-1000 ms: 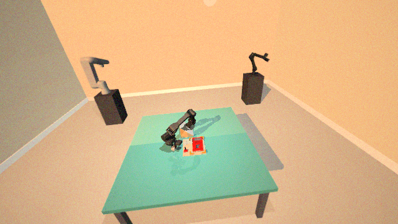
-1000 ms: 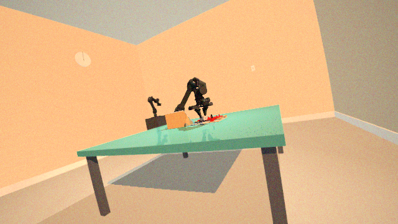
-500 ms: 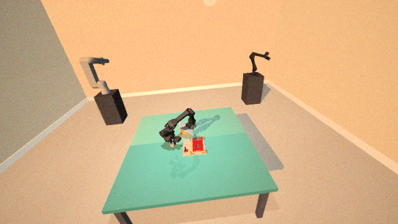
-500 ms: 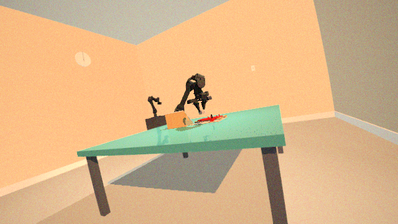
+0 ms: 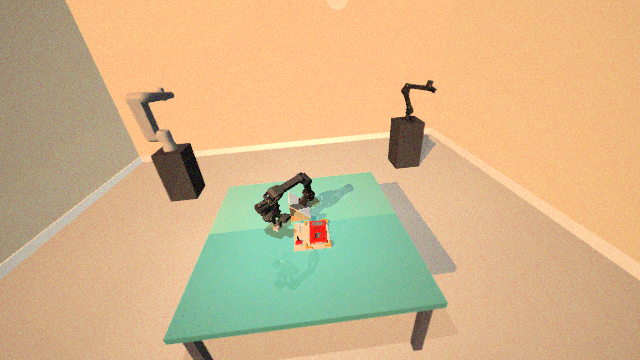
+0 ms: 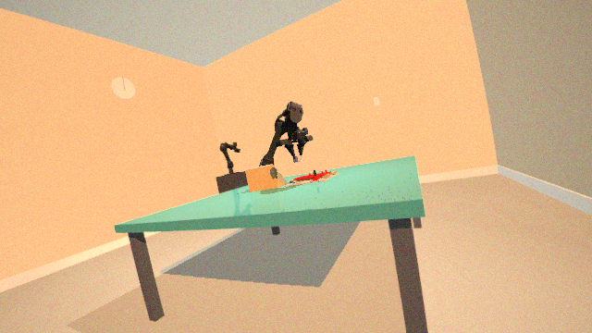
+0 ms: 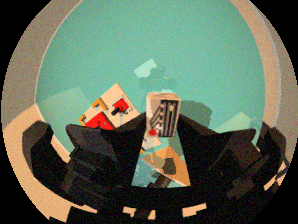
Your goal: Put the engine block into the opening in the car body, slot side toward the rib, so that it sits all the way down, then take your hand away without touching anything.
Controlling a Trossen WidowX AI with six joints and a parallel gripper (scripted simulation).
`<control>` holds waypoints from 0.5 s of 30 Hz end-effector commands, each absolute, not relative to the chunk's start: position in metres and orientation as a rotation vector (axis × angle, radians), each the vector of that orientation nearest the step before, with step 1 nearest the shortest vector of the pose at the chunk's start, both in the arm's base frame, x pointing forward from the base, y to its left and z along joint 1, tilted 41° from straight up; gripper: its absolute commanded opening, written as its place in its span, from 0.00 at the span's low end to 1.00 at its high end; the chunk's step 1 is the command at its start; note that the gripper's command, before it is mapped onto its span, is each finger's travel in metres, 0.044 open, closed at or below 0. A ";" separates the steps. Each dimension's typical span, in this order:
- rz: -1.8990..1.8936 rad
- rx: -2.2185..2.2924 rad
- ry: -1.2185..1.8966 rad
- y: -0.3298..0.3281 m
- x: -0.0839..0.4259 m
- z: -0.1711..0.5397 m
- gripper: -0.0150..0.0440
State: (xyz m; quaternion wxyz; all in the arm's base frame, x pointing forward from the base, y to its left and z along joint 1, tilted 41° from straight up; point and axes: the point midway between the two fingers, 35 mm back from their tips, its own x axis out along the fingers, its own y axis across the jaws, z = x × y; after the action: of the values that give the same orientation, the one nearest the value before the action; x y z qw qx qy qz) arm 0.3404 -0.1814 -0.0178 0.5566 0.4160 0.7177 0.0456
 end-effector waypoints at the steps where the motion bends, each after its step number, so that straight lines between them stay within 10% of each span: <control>1: 0.049 1.021 1.709 -0.178 0.342 -0.013 0.25; 15: -0.314 1.300 1.751 -0.144 0.354 0.005 0.25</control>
State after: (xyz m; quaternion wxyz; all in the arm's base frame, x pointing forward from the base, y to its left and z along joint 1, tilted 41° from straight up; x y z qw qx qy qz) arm 0.3507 -0.1528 -0.0013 0.4754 0.5017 0.7168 -0.0923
